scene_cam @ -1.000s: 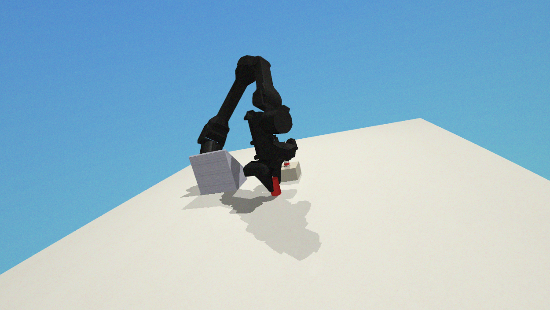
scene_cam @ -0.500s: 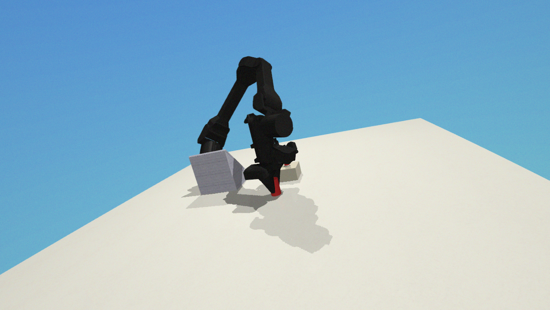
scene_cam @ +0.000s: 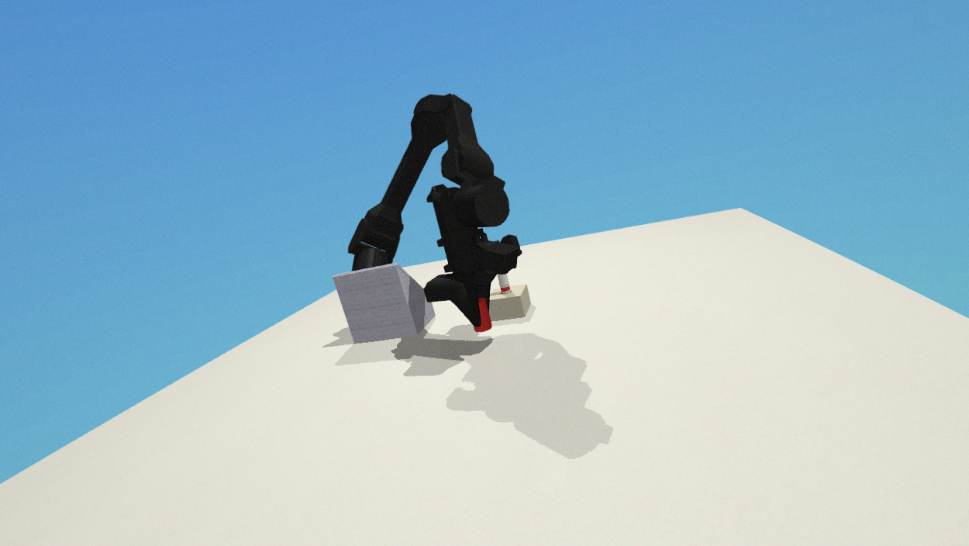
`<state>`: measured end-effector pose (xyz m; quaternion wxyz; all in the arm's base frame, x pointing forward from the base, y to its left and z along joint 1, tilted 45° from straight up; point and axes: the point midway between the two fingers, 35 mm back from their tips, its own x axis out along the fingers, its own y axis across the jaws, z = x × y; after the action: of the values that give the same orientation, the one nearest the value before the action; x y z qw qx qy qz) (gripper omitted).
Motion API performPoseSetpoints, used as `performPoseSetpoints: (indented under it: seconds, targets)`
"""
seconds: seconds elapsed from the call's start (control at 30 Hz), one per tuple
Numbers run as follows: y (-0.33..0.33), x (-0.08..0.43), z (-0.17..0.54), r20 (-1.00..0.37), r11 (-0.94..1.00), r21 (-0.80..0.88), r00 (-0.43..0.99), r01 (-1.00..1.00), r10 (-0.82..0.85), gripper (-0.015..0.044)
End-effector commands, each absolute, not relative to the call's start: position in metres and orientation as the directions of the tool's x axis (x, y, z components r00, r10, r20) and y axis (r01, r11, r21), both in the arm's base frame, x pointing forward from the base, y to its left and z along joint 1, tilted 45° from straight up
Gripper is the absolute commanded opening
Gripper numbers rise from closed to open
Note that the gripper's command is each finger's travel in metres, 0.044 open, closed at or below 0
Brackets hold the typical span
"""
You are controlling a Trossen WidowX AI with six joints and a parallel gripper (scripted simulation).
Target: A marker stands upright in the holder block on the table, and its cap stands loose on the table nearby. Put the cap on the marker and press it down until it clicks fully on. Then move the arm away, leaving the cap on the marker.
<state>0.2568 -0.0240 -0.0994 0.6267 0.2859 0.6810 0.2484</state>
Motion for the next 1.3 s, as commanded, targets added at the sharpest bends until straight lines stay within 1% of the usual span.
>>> performPoseSetpoints:
  seconds: [0.0,0.37,1.27]
  targets:
    - [-0.036,0.259,-0.09,-0.718,0.719,0.691,-0.045,0.072,0.694,0.0]
    - [-0.049,0.259,-0.072,-0.718,0.719,0.691,-0.047,0.071,0.695,0.0]
    - [-0.013,0.273,0.021,-0.717,0.718,0.692,-0.047,0.073,0.695,0.0]
